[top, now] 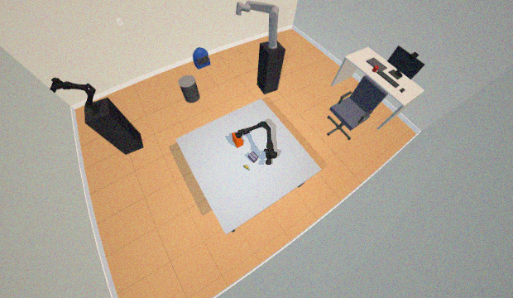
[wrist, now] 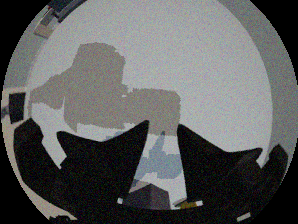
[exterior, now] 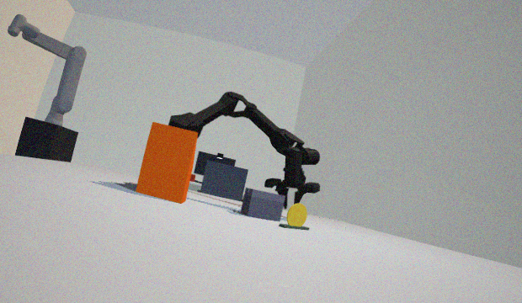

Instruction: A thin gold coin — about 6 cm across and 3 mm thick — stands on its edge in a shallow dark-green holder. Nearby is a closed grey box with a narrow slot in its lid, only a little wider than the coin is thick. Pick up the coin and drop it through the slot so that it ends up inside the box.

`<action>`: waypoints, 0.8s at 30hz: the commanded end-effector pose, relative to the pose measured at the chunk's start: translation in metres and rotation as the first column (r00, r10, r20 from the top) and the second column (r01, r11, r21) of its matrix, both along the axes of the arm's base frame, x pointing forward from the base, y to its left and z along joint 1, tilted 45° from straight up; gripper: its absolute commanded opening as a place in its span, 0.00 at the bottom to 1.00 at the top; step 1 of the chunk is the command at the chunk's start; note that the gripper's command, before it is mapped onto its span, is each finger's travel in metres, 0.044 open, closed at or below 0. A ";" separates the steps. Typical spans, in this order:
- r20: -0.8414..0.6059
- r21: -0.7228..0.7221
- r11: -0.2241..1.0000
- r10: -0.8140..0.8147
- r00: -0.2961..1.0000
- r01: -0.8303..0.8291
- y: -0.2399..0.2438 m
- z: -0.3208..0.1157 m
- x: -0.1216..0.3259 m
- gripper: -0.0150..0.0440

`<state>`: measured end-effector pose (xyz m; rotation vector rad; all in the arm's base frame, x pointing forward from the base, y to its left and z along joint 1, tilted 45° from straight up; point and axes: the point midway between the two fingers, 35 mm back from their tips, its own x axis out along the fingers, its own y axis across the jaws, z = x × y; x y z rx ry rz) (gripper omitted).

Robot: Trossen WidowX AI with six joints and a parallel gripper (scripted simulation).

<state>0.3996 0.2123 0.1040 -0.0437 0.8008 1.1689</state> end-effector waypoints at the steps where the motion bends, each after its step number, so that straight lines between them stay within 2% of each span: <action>1: -0.053 -0.077 0.995 -0.060 0.997 0.055 -0.050 -0.028 0.014 0.53; 8: -0.198 -0.196 0.973 -0.163 0.967 0.123 -0.160 -0.081 0.011 0.53; 15: -0.431 -0.189 0.970 -0.222 0.874 0.153 -0.264 -0.126 -0.032 0.53; 24: -0.452 -0.181 0.971 -0.224 0.863 0.157 -0.268 -0.128 -0.036 0.53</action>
